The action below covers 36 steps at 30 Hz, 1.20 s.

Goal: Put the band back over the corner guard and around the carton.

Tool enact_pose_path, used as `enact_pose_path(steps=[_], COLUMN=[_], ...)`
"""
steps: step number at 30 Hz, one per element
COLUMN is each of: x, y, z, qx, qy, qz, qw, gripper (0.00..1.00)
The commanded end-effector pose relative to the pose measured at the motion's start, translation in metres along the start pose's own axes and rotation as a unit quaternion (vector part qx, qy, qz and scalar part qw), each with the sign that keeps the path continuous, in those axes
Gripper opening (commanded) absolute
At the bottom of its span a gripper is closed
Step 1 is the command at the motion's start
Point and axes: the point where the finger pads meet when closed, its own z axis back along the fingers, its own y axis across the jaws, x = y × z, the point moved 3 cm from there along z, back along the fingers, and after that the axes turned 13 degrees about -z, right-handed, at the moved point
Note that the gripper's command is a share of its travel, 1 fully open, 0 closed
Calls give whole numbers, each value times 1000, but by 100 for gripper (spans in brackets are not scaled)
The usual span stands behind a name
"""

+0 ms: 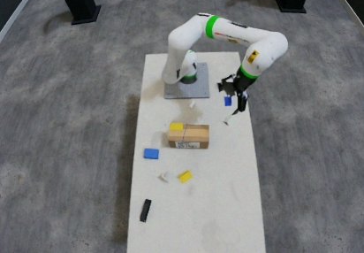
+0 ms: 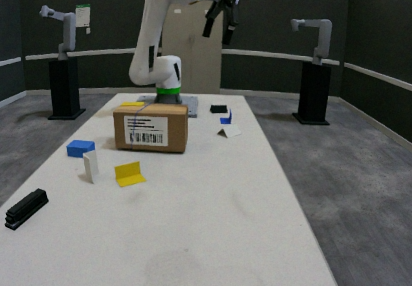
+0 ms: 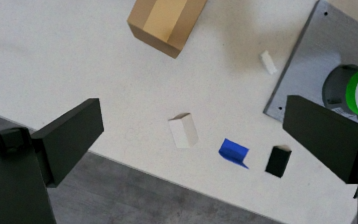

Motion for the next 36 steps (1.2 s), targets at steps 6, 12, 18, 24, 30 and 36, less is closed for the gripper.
enact_pose_path(steps=[6,12,18,24,30,36], x=[0,0,-1,-21,-41,-61], y=[0,0,0,-6,-10,-13], z=[1,1,1,-18,-38,-57], qx=[-1,-1,-1,-1,-4,-8], qy=[0,0,0,-12,-25,-36], qz=[0,0,0,58,117,171], qw=[1000,1000,1000,998,993,985], gripper=[100,100,100,100,100,100])
